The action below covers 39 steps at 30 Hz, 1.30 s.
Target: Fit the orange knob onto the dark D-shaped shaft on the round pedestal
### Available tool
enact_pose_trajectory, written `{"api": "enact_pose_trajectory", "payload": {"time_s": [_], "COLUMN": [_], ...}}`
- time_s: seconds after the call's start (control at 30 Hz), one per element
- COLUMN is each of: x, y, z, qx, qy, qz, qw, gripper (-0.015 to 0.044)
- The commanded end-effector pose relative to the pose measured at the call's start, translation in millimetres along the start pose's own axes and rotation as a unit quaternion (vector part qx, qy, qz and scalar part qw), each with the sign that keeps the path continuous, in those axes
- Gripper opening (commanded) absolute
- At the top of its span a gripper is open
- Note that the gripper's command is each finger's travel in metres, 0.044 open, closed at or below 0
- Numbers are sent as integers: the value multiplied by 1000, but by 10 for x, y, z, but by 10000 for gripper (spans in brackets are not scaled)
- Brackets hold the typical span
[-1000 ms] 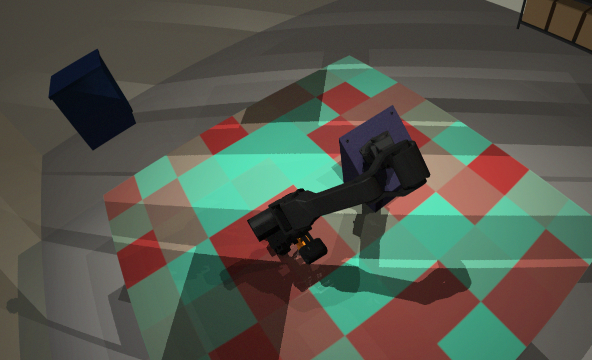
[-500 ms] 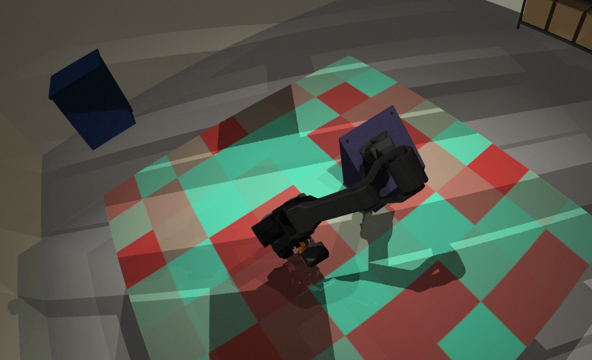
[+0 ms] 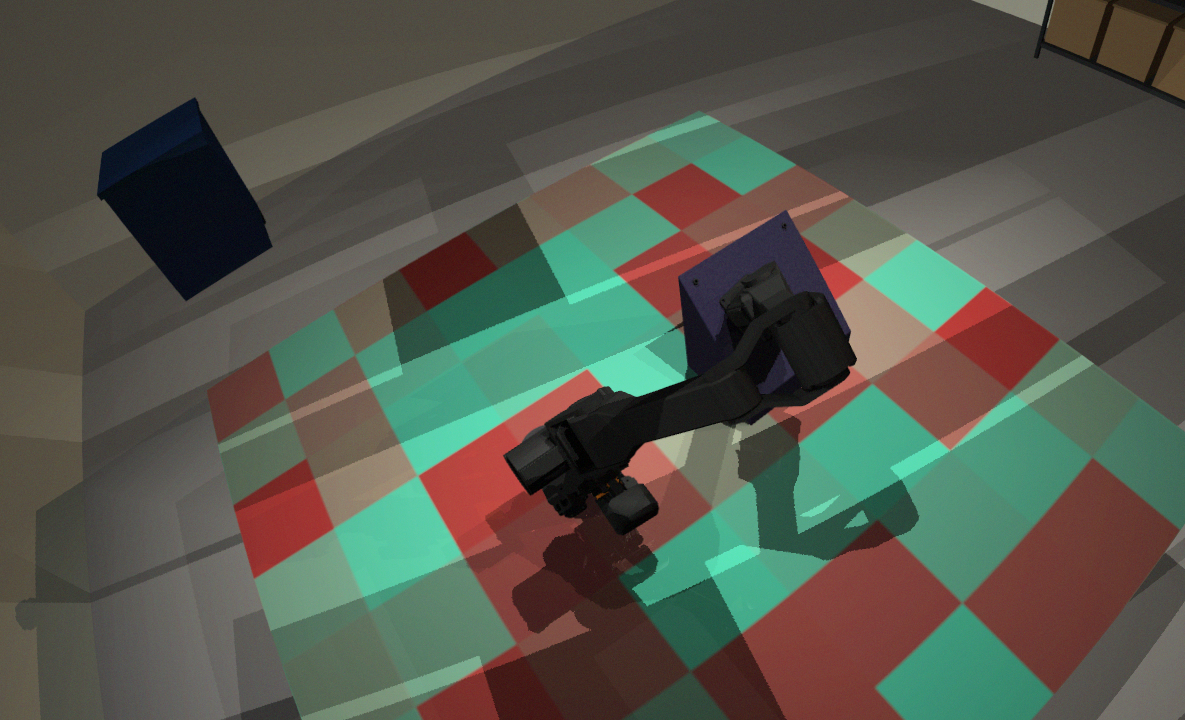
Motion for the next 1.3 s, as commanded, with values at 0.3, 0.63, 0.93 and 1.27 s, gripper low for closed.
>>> {"api": "enact_pose_trajectory", "payload": {"time_s": [0.3,0.63,0.93,1.27], "x": [58,194,238,-33], "y": [538,1226,1399,1319], "z": [114,96,68,156], "qx": [-1,0,0,-1], "qy": [-2,-2,-2,-2], "qz": [-3,-2,-1,-2], "qw": [1000,1000,1000,1000], "gripper": [0,0,0,0]}}
Point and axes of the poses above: the point midway between the two fingers, 35 mm back from their tips, its own y axis back along the fingers, its own x axis across the jaws, z = x × y, the point moved 2 cm from there along y, back along the fingers, and after that the axes turned 7 degrees about y, right-handed, at the moved point
